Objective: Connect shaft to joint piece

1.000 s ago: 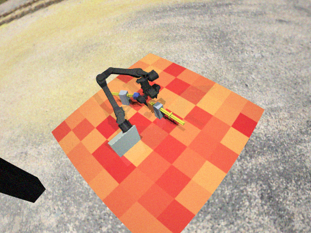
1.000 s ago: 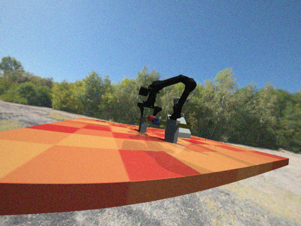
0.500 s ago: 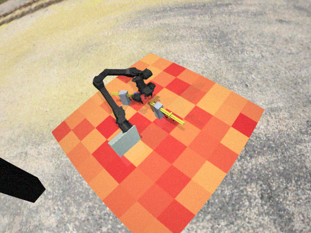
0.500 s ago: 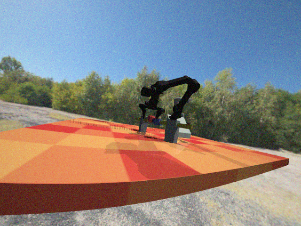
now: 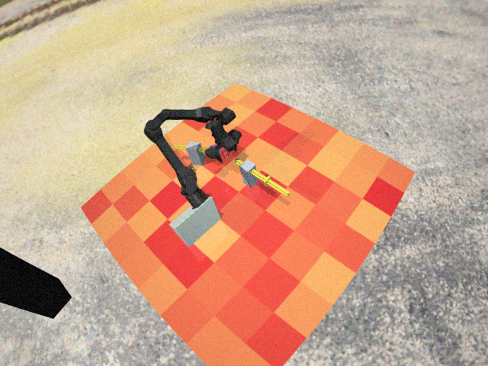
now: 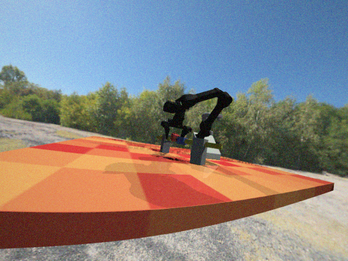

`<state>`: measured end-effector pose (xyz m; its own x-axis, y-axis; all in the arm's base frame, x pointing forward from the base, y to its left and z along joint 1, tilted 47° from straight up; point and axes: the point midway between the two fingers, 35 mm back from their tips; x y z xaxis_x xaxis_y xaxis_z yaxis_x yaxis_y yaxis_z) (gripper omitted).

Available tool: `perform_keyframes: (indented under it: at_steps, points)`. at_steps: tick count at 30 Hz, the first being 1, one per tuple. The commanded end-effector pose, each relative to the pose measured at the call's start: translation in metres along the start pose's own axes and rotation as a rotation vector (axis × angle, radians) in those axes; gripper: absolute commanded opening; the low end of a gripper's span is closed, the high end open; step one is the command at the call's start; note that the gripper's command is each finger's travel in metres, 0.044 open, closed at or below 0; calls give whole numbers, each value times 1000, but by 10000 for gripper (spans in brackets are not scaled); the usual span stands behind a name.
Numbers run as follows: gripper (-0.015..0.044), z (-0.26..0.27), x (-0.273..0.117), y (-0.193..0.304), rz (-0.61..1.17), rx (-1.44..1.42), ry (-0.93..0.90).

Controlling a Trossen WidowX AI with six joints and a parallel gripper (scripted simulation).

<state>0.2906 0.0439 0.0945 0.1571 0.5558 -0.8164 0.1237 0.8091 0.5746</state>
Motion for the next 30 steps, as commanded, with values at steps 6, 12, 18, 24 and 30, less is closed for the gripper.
perform_keyframes:
  at_steps: [6, 12, 18, 24, 30]
  points:
    - [440, -1, 15, 0, 1, 5, 4]
    - [387, -2, 19, 0, 2, 5, 4]
    - [230, -2, 19, 0, 2, 5, 4]
    - [182, -2, 19, 0, 2, 5, 4]
    - [182, -2, 19, 0, 2, 5, 4]
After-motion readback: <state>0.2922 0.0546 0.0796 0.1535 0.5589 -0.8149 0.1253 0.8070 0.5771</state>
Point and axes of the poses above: the point midway between the two fingers, 35 mm back from their tips, its own x axis out along the fingers, its own z axis across the jaws, y = z × x, and after that the axes turned 2 degrees about -x, right-handed
